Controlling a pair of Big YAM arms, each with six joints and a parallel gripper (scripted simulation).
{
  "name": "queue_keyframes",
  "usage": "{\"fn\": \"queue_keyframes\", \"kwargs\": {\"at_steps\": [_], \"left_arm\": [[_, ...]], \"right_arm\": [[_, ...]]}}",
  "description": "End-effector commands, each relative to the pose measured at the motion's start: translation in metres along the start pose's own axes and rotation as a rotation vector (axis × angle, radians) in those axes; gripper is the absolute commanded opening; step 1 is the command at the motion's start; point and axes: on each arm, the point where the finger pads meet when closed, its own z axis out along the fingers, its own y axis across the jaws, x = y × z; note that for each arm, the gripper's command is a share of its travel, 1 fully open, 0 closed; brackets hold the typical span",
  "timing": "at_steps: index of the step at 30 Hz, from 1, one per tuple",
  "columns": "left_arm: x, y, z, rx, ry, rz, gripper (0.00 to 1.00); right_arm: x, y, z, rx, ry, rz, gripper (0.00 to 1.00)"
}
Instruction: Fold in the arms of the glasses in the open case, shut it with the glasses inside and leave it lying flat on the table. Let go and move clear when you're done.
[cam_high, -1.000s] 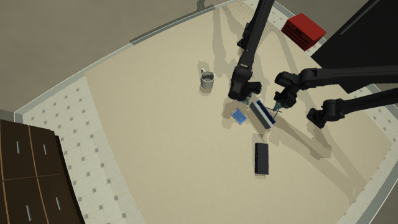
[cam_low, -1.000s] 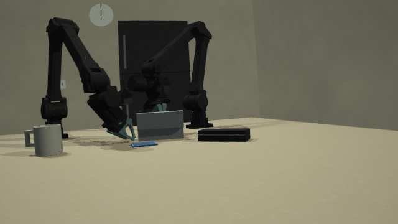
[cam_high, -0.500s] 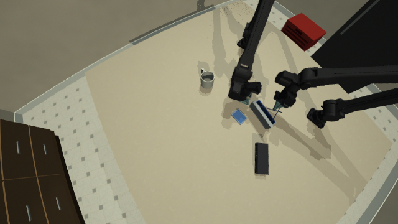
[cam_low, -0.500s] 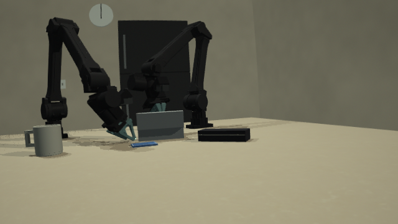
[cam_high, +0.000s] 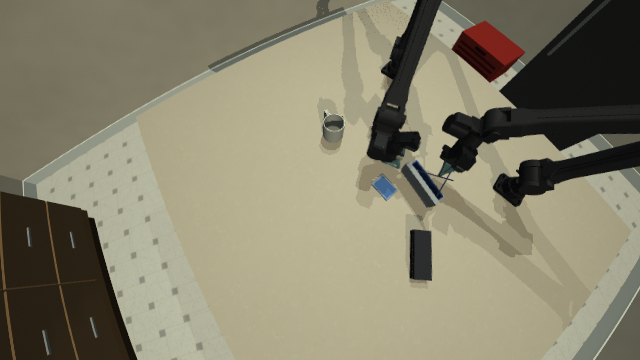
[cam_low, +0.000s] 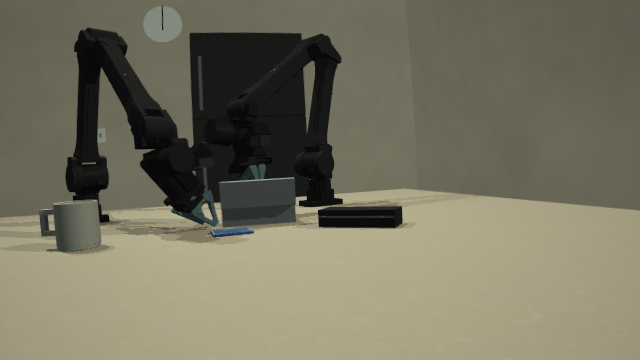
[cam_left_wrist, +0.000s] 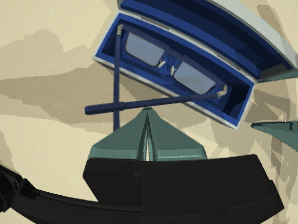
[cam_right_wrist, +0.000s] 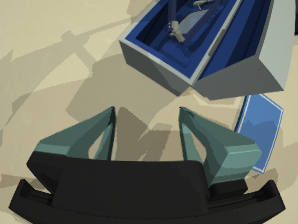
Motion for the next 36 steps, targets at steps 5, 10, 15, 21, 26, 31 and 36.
{"fn": "queue_keyframes", "kwargs": {"at_steps": [5,10,15,21,26,31,36], "left_arm": [[-0.011,-0.023,-0.019,0.054,-0.01,-0.028,0.0],[-0.007,-0.003,-0.002,0.032,-0.004,-0.001,0.0],[-0.01,-0.002,-0.002,0.045,-0.005,0.017,0.0],[-0.011,-0.001,-0.001,0.056,-0.005,0.036,0.0],[-0.012,0.0,0.0,0.064,-0.006,0.05,0.0],[-0.014,0.001,0.001,0.075,-0.008,0.068,0.0],[-0.015,0.002,0.002,0.082,-0.009,0.083,0.0]], "right_arm": [[-0.005,-0.012,-0.004,0.017,-0.005,-0.023,0.57],[-0.005,-0.012,-0.004,0.017,-0.005,-0.023,0.57],[-0.005,-0.012,-0.004,0.017,-0.005,-0.023,0.57],[-0.005,-0.012,-0.004,0.017,-0.005,-0.023,0.57],[-0.005,-0.012,-0.004,0.017,-0.005,-0.023,0.57],[-0.005,-0.012,-0.004,0.017,-0.005,-0.023,0.57],[-0.005,-0.012,-0.004,0.017,-0.005,-0.023,0.57]]}}
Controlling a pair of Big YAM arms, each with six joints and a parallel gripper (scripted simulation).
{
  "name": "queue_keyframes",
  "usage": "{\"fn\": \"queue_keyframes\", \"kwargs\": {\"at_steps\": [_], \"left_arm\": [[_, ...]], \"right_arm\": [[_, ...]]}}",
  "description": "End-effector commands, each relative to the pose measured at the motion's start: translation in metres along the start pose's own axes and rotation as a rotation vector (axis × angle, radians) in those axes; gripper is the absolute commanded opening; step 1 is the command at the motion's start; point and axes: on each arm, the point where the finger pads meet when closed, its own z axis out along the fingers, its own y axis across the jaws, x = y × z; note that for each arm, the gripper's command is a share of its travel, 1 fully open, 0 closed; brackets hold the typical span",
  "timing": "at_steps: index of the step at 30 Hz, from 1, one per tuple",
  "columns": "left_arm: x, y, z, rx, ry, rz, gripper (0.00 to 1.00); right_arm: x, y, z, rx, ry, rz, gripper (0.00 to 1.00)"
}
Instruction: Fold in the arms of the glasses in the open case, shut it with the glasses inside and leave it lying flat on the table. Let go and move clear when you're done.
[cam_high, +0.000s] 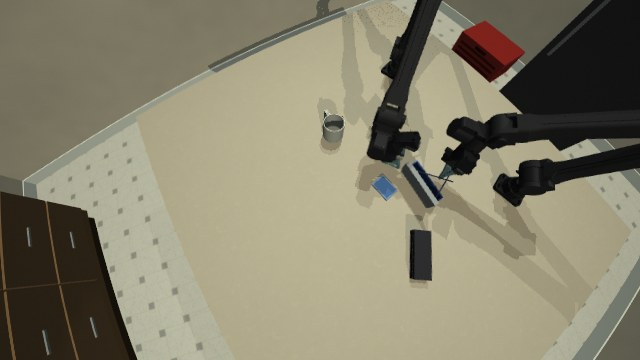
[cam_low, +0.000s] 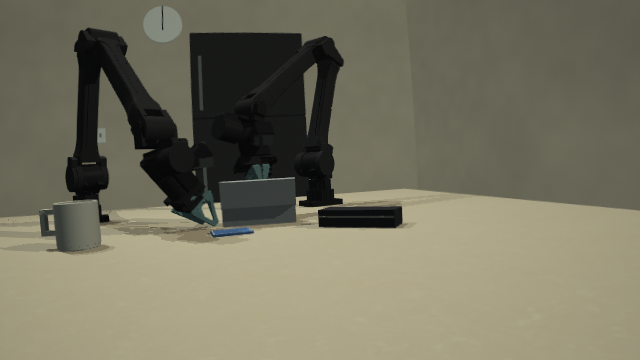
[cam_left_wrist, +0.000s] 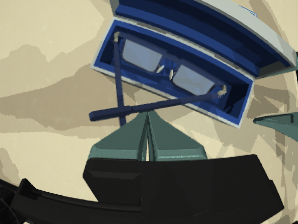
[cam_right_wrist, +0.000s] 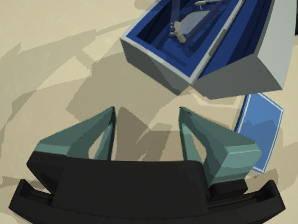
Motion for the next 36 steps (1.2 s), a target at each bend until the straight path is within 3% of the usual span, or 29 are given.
{"fn": "queue_keyframes", "kwargs": {"at_steps": [1,36], "left_arm": [[-0.008,-0.002,-0.001,0.024,-0.01,0.01,0.0],[-0.016,0.005,0.004,0.086,-0.013,0.115,0.0]], "right_arm": [[-0.005,-0.012,-0.004,0.017,-0.005,-0.023,0.57],[-0.005,-0.012,-0.004,0.017,-0.005,-0.023,0.57]]}}
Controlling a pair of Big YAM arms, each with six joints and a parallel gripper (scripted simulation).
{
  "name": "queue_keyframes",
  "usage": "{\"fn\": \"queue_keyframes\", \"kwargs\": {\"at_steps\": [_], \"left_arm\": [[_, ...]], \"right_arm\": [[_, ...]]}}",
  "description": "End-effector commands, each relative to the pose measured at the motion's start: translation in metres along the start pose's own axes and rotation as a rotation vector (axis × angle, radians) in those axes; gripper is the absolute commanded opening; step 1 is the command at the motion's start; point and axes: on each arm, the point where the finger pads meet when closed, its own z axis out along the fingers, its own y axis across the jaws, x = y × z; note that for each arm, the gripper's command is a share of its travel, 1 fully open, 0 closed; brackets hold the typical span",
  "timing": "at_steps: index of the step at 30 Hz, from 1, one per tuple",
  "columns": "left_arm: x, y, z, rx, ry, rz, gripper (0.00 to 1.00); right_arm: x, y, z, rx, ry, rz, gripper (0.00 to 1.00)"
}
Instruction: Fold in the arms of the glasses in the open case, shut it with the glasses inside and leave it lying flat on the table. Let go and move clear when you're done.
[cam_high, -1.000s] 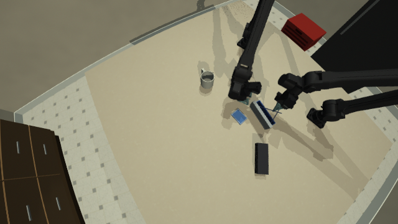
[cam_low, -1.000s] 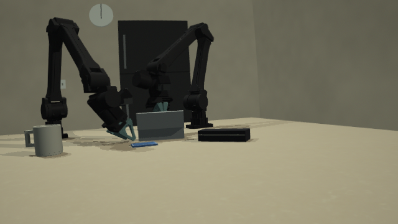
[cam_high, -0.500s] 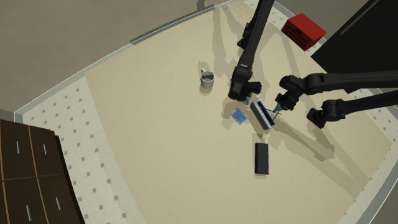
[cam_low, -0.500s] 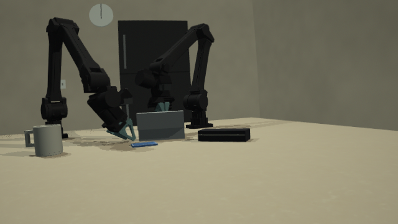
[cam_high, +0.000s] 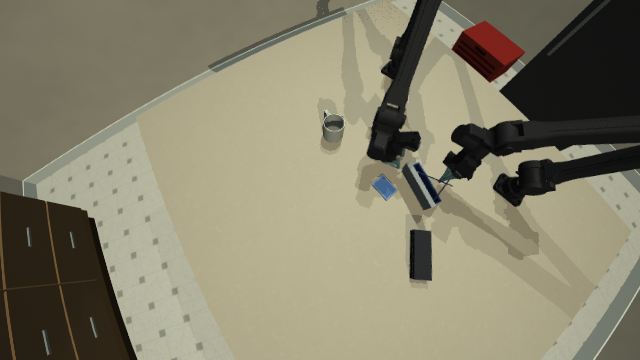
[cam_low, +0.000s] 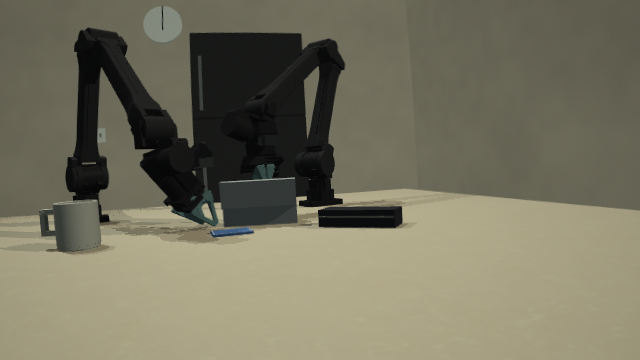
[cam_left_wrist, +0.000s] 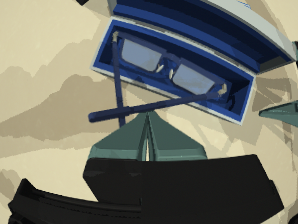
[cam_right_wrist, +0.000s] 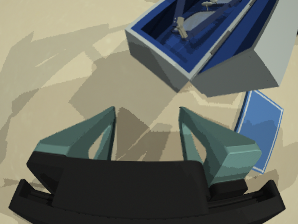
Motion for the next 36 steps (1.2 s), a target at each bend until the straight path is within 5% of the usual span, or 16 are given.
{"fn": "queue_keyframes", "kwargs": {"at_steps": [1,36], "left_arm": [[-0.008,-0.001,-0.002,0.021,-0.016,0.005,0.0],[-0.024,0.0,0.0,0.093,-0.029,0.111,0.0]], "right_arm": [[-0.005,-0.012,-0.004,0.017,-0.005,-0.023,0.57],[-0.005,-0.012,-0.004,0.017,-0.005,-0.023,0.57]]}}
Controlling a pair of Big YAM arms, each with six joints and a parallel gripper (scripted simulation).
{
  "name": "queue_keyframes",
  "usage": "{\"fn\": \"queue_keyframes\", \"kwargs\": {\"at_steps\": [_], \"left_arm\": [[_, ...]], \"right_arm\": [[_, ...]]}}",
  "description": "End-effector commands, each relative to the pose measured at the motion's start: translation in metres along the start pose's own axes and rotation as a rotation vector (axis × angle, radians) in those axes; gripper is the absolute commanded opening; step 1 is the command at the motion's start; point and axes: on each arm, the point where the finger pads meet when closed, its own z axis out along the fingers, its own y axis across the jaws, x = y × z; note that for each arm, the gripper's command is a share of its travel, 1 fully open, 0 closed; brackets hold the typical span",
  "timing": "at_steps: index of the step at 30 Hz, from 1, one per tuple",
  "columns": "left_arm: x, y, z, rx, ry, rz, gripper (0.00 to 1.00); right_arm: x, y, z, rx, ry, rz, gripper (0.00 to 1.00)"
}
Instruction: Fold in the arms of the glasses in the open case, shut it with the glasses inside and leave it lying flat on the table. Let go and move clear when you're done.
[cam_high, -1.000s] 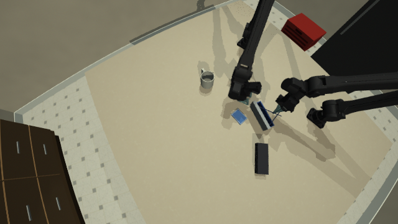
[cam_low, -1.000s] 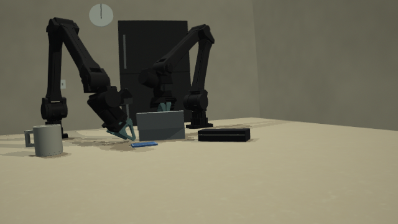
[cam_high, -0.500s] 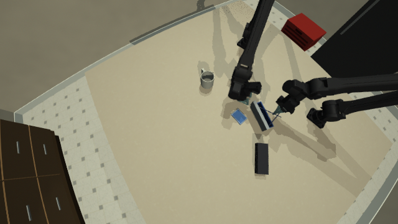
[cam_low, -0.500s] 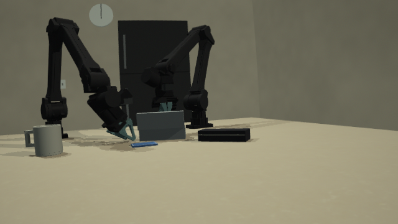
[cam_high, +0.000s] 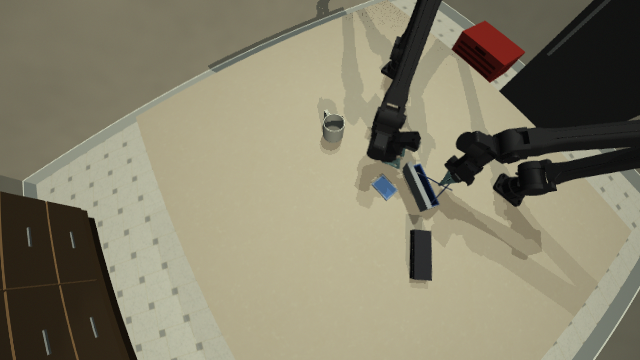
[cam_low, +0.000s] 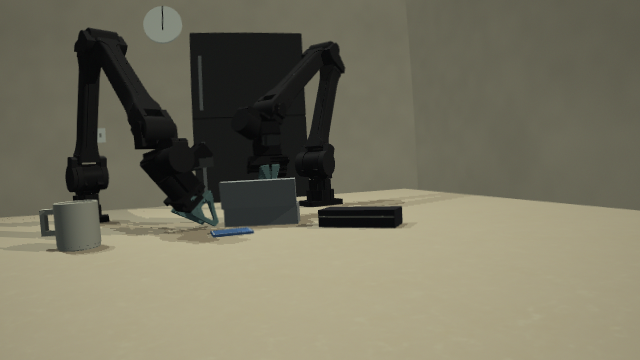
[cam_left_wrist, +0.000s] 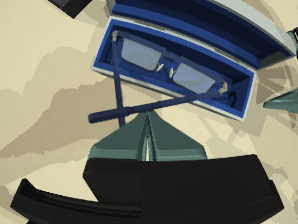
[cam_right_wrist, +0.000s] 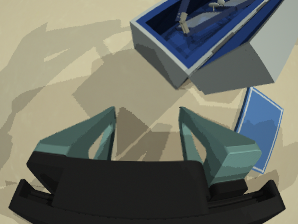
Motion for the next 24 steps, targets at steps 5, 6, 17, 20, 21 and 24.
{"fn": "queue_keyframes", "kwargs": {"at_steps": [5,6,17,20,21,24], "left_arm": [[-0.01,0.001,-0.001,0.03,-0.023,0.023,0.0],[-0.01,0.001,-0.001,0.032,-0.023,0.027,0.0],[-0.021,-0.002,-0.002,0.058,-0.035,0.057,0.0],[-0.012,0.005,0.001,0.054,-0.025,0.069,0.0],[-0.02,-0.003,-0.011,0.06,-0.027,0.08,0.0],[-0.03,-0.013,-0.029,0.079,-0.047,0.057,0.0]], "right_arm": [[-0.005,-0.012,-0.004,0.017,-0.005,-0.023,0.57],[-0.005,-0.012,-0.004,0.017,-0.005,-0.023,0.57],[-0.005,-0.012,-0.004,0.017,-0.005,-0.023,0.57],[-0.005,-0.012,-0.004,0.017,-0.005,-0.023,0.57],[-0.005,-0.012,-0.004,0.017,-0.005,-0.023,0.57],[-0.005,-0.012,-0.004,0.017,-0.005,-0.023,0.57]]}}
